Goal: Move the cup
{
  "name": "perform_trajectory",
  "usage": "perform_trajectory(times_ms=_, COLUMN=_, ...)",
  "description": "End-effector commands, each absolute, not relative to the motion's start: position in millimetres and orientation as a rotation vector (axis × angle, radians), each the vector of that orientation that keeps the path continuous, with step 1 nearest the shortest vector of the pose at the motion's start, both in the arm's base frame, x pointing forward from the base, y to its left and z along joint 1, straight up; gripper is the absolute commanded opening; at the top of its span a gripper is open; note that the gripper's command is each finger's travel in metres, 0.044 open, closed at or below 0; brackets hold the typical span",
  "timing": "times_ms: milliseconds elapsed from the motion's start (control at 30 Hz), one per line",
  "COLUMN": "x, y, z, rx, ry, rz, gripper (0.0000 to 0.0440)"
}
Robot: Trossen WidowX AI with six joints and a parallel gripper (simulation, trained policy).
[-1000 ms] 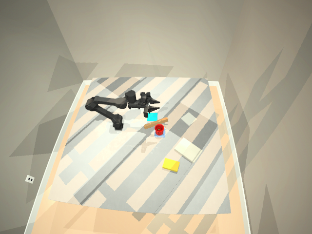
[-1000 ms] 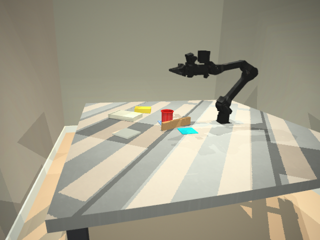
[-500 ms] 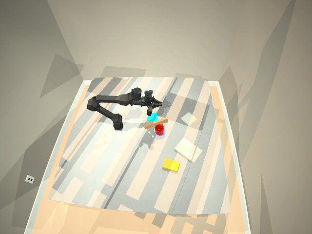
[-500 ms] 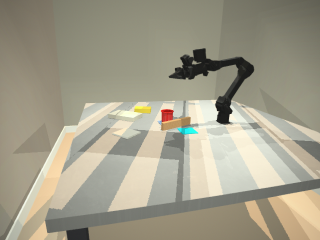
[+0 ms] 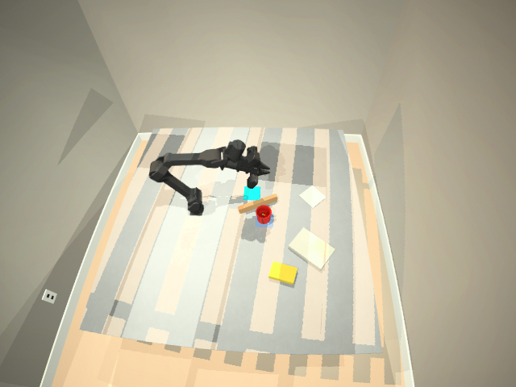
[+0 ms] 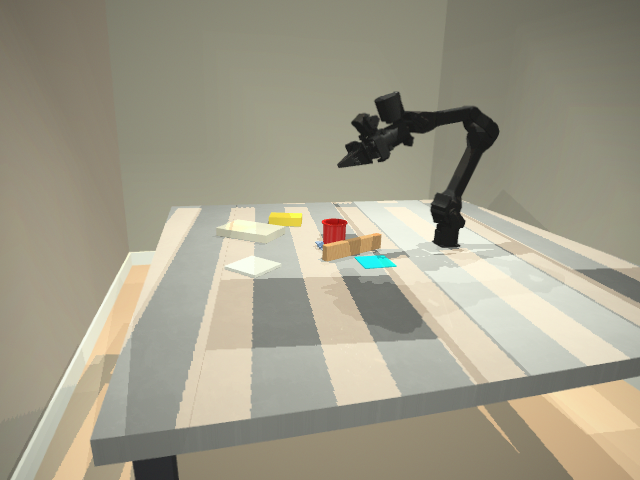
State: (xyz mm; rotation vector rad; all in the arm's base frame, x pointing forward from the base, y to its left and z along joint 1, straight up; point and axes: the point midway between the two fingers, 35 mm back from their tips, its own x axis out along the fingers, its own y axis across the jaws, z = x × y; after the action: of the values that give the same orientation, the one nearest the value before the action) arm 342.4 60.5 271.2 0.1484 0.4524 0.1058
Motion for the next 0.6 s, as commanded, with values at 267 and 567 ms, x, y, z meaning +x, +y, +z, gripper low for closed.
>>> perform_trajectory(times_ms=267, x=349.3, y=74.4, z=259.3, rx=0.177, ry=0.616, rz=0.095, gripper=0.0082)
perform_trajectory(times_ms=567, x=353.4, y=81.6, z=247.7, rx=0.180, ry=0.751, rz=0.072, gripper=0.0089)
